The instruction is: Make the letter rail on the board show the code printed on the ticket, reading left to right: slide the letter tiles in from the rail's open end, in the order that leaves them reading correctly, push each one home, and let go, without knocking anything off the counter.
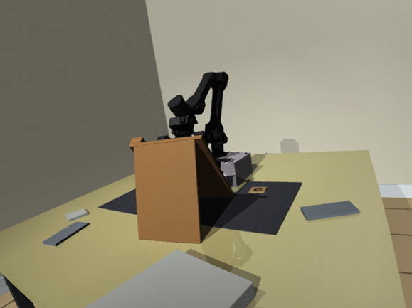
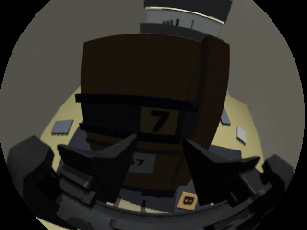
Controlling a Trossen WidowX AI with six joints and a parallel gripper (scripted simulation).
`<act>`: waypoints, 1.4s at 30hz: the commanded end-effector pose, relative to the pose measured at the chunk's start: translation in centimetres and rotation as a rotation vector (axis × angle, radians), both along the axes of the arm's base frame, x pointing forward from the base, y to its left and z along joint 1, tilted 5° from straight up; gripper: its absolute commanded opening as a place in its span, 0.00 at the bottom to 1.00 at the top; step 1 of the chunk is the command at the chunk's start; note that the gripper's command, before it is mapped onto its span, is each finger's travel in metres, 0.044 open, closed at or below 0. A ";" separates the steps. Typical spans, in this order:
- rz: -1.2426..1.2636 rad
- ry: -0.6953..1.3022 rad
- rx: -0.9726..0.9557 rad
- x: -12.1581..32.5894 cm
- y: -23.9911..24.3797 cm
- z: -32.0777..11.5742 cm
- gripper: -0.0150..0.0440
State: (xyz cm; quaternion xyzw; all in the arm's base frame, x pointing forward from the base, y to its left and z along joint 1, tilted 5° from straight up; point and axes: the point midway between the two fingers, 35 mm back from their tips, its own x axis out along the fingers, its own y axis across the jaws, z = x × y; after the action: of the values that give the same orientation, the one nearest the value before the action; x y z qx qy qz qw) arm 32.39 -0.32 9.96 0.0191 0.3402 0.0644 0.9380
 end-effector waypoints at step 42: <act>0.004 -0.009 -0.002 -0.5 -0.1 0.9 0.75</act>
State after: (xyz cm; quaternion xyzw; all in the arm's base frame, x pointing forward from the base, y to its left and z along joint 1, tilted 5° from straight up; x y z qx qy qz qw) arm 31.88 -0.43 10.58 0.0191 0.3401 0.0643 0.9380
